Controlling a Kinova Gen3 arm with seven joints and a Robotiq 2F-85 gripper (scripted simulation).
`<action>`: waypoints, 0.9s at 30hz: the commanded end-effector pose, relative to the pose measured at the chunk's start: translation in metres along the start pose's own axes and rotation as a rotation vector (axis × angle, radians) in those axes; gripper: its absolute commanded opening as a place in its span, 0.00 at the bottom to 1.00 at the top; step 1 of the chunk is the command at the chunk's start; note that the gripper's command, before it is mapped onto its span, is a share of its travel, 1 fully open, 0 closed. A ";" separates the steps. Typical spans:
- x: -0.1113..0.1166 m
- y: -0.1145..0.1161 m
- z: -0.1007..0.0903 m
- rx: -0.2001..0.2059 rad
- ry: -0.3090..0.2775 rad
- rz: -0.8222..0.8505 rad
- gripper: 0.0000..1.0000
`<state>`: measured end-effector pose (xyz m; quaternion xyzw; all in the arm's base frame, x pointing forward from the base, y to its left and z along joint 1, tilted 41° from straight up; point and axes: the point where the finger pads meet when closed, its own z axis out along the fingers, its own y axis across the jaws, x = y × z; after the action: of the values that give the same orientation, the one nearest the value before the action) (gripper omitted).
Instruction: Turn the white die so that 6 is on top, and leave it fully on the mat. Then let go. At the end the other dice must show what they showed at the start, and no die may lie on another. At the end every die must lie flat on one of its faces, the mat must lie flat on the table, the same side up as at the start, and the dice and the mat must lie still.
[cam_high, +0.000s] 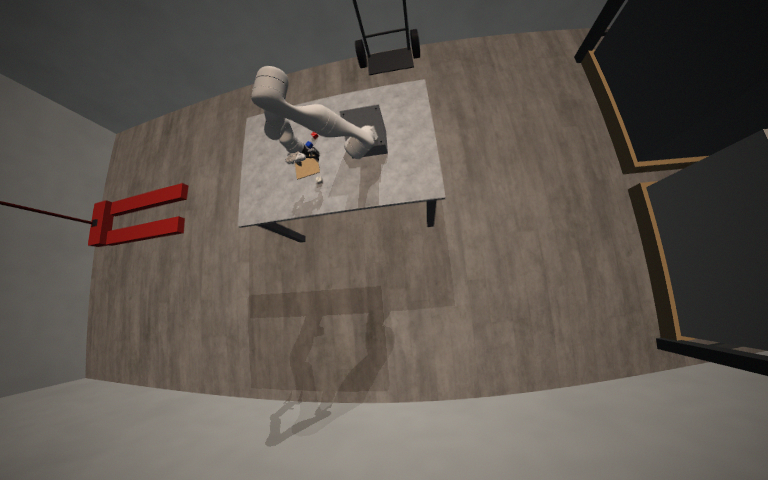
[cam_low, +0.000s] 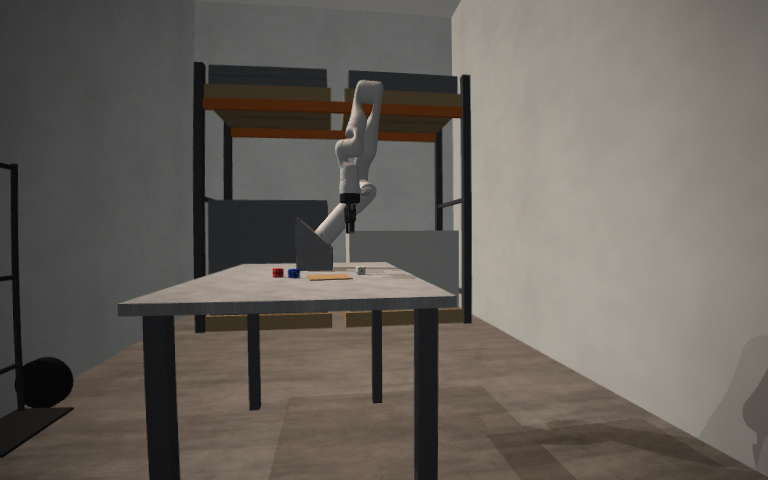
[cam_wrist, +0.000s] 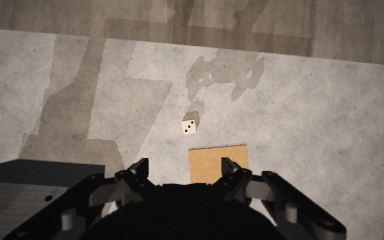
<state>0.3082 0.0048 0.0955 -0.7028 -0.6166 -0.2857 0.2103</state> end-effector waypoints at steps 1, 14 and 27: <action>0.005 0.001 0.000 0.000 -0.003 -0.018 1.00; 0.026 0.005 0.002 0.001 -0.002 -0.102 1.00; 0.037 0.007 0.004 0.001 -0.002 -0.145 1.00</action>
<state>0.3181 0.0338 0.1171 -0.6565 -0.6659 -0.2993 0.1898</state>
